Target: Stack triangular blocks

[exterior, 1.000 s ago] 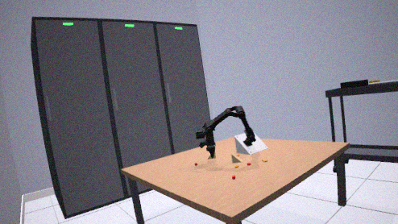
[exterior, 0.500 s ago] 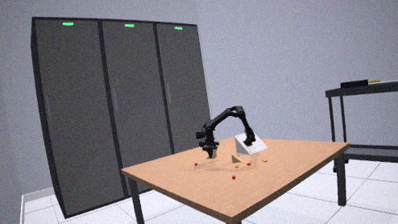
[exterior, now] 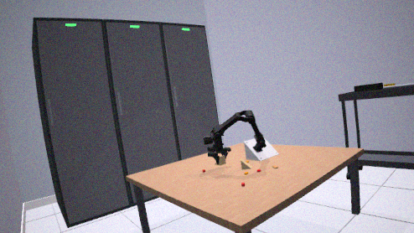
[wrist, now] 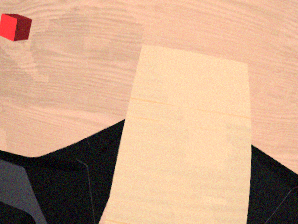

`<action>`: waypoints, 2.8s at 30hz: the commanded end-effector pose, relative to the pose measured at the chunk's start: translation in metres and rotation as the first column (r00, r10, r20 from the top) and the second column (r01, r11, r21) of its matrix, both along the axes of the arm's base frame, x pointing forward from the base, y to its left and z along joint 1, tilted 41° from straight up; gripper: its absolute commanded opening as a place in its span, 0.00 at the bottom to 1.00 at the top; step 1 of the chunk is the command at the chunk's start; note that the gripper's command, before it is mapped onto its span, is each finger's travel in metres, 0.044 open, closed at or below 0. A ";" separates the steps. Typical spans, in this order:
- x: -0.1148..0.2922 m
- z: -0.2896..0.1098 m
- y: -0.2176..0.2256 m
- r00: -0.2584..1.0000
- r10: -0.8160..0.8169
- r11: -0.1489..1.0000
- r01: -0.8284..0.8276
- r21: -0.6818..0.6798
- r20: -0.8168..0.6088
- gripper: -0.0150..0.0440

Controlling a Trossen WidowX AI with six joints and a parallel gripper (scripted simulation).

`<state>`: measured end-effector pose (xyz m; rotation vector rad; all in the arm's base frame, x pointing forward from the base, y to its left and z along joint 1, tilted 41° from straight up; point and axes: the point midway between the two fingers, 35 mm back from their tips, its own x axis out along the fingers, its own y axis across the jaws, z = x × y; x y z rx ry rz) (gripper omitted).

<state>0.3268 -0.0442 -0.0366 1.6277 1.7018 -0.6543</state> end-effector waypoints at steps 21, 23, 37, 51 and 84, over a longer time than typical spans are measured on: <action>0.001 -0.009 0.007 0.966 -0.196 0.980 0.197 -0.013 -0.166 0.25; 0.001 -0.011 0.009 0.967 -0.195 0.981 0.195 -0.013 -0.164 0.25; 0.000 -0.020 0.017 0.969 -0.187 0.982 0.188 -0.010 -0.159 0.25; 0.001 -0.018 0.016 0.971 -0.183 0.983 0.184 -0.013 -0.152 0.79; 0.004 0.049 0.007 0.966 -0.182 0.928 0.106 -0.356 -0.186 1.00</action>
